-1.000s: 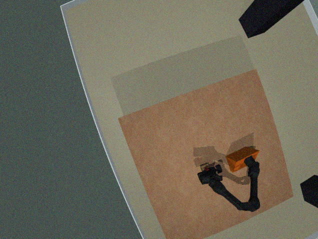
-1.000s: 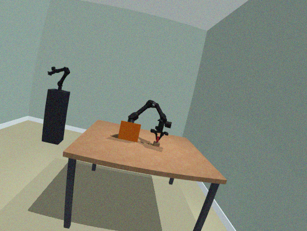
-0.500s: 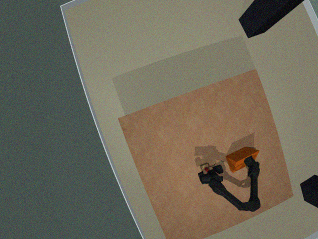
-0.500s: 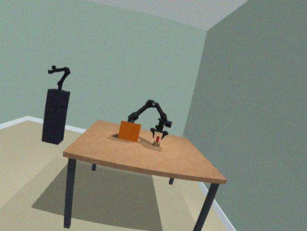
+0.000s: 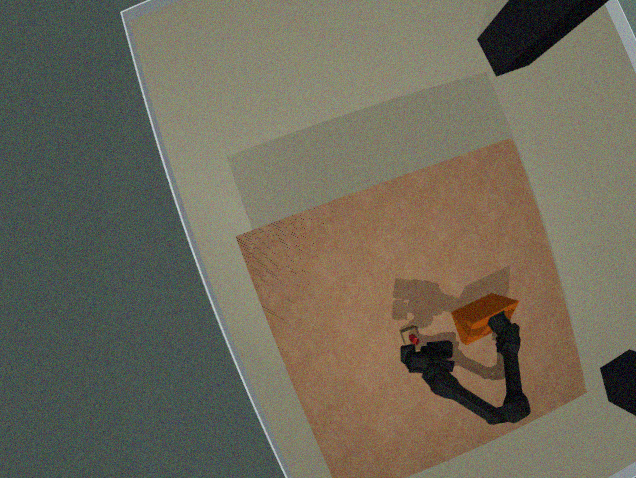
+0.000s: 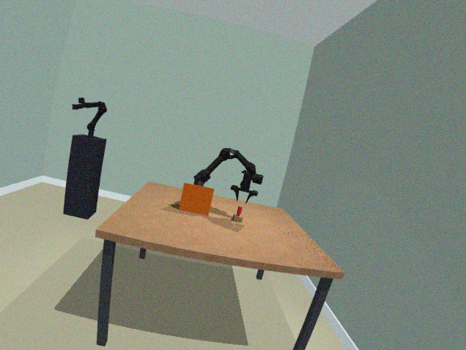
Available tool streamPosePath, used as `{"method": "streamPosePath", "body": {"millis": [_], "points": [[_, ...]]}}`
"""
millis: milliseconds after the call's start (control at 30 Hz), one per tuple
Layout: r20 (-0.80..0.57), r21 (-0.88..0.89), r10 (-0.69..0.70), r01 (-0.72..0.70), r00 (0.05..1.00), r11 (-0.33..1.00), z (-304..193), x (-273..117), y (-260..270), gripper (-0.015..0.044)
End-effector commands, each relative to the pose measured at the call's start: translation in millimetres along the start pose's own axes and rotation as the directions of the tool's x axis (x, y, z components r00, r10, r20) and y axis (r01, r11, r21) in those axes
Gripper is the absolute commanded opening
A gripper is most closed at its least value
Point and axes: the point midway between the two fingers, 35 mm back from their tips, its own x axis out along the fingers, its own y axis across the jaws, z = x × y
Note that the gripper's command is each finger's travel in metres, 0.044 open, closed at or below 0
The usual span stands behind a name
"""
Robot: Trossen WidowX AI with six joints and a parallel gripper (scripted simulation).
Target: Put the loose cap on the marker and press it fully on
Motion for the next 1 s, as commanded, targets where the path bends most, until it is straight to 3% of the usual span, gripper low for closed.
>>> {"method": "streamPosePath", "body": {"millis": [0,100,233,333,967], "points": [[-0.002,0.385,-0.001,0.002,1.0,0.923,-0.2,0.9,0.1,0.0204],[-0.001,0.627,-0.001,0.002,1.0,0.779,-0.1,2.5,0.1,0.0125],[0.0,0.87,-0.002,0.001,1.0,0.494,0.0,4.6,0.1,0.002],[0.001,0.955,-0.002,0.0,1.0,0.298,0.1,5.8,0.2,0.0],[0.001,0.959,-0.002,-0.001,1.0,0.283,0.1,7.5,0.2,0.0]]}}
